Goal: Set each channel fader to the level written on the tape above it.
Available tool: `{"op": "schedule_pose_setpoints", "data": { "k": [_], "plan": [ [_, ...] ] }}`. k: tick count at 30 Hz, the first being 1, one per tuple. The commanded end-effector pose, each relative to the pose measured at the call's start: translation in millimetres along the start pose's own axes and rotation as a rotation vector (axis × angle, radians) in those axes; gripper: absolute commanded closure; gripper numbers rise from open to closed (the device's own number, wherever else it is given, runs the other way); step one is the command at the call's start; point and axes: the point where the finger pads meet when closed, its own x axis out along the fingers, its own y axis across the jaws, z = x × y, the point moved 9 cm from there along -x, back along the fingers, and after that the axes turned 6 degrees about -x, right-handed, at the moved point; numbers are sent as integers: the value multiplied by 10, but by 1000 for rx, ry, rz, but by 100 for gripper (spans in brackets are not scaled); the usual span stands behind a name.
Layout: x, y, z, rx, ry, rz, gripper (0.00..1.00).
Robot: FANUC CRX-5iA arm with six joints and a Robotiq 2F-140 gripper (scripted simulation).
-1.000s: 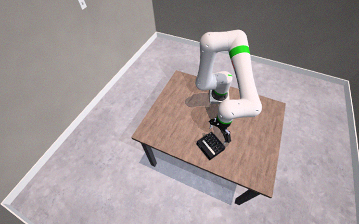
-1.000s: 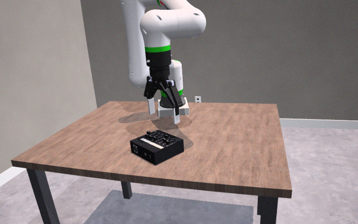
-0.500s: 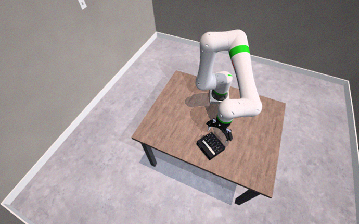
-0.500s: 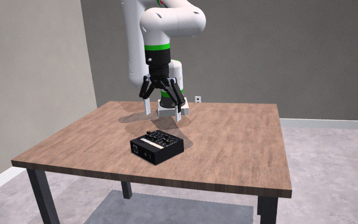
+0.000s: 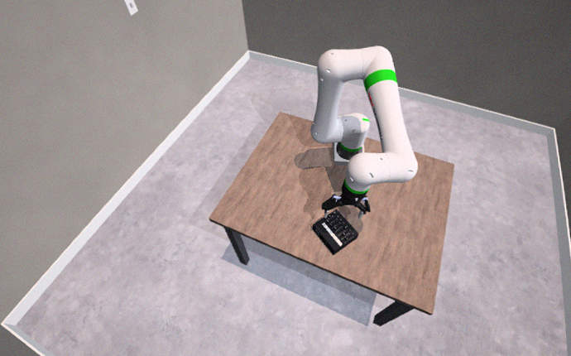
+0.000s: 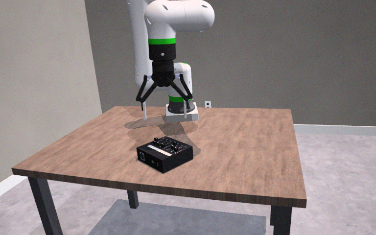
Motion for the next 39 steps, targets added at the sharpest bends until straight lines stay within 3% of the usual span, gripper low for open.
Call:
{"op": "schedule_pose_setpoints", "data": {
  "k": [1,6,7,21,30,39],
  "plan": [
    [-117,114,-47,-279,13,-12,0],
    [-157,143,-57,-413,20,-2,0],
    [-167,149,-55,-546,26,3,0],
    [-189,202,-59,-1155,51,-18,0],
    [-180,195,-55,-1157,53,-27,0],
    [-87,43,26,-778,34,-43,0]
  ]
}}
